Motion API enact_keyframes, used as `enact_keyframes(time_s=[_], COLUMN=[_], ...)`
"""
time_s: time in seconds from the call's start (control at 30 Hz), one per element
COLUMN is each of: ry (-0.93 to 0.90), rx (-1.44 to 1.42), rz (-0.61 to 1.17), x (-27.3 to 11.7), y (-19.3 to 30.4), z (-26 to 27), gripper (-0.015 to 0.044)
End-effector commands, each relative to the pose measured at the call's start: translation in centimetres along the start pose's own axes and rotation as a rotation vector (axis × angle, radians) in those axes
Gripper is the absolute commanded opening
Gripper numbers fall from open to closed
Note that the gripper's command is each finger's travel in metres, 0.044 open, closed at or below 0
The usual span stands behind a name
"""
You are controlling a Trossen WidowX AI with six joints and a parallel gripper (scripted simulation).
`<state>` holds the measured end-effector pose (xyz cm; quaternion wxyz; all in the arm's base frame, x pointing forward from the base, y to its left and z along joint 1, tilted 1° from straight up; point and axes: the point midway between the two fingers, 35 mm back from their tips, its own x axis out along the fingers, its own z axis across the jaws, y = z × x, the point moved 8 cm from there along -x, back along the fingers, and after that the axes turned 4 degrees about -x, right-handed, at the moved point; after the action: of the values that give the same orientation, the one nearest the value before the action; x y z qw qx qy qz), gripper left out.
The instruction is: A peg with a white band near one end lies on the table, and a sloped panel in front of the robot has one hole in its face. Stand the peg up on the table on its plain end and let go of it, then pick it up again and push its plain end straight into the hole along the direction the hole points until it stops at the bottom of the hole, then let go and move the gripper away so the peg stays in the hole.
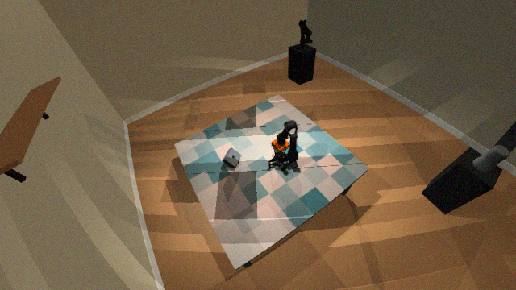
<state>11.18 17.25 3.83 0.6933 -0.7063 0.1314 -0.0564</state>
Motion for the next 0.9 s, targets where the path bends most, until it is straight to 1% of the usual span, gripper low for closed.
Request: enact_keyframes(time_s=[0.0, 0.57, 0.87], ry=[0.000, 0.000, 0.000], rx=[0.000, 0.000, 0.000], rz=[0.001, 0.001, 0.001], x=[0.00, 0.00, 0.00], y=[-0.01, -0.01, -0.01], z=[0.00, 0.00, 0.00], gripper=[0.0130, 0.0130, 0.0366])
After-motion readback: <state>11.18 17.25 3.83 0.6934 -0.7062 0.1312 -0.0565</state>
